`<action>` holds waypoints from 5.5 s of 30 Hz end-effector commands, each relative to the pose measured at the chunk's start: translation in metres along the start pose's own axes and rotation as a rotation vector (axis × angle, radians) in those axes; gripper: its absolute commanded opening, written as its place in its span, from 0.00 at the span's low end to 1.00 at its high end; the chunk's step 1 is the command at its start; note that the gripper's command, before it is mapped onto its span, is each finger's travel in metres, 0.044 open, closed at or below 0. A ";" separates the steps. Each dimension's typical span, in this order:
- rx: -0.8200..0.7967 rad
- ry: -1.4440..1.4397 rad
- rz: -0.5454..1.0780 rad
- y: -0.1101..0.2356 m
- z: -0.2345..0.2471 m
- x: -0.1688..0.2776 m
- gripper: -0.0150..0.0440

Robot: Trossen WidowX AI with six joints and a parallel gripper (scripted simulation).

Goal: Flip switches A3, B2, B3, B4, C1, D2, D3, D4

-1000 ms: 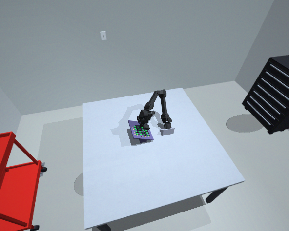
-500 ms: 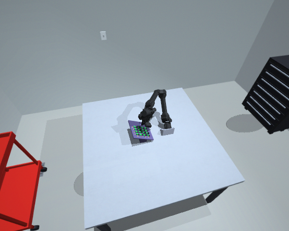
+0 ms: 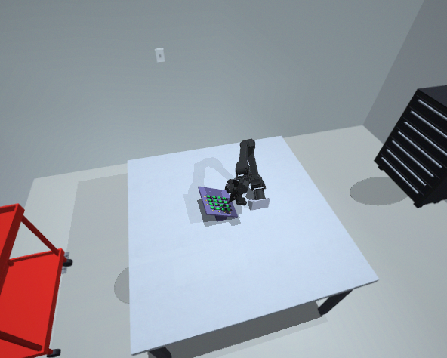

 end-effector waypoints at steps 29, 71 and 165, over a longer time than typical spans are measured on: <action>0.010 -0.020 -0.024 -0.060 0.009 0.007 0.25; 0.010 -0.020 -0.025 -0.064 0.009 0.007 0.25; 0.011 -0.017 -0.022 -0.061 -0.014 0.052 0.25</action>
Point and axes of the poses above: the point midway between the two fingers, 35 mm back from their tips, its own y axis back along the fingers, its own z axis across the jaws, x = y × z, the point moved 9 cm from there along y, back along the fingers, and after that the axes turned 9 degrees about y, right-handed, at the moved point
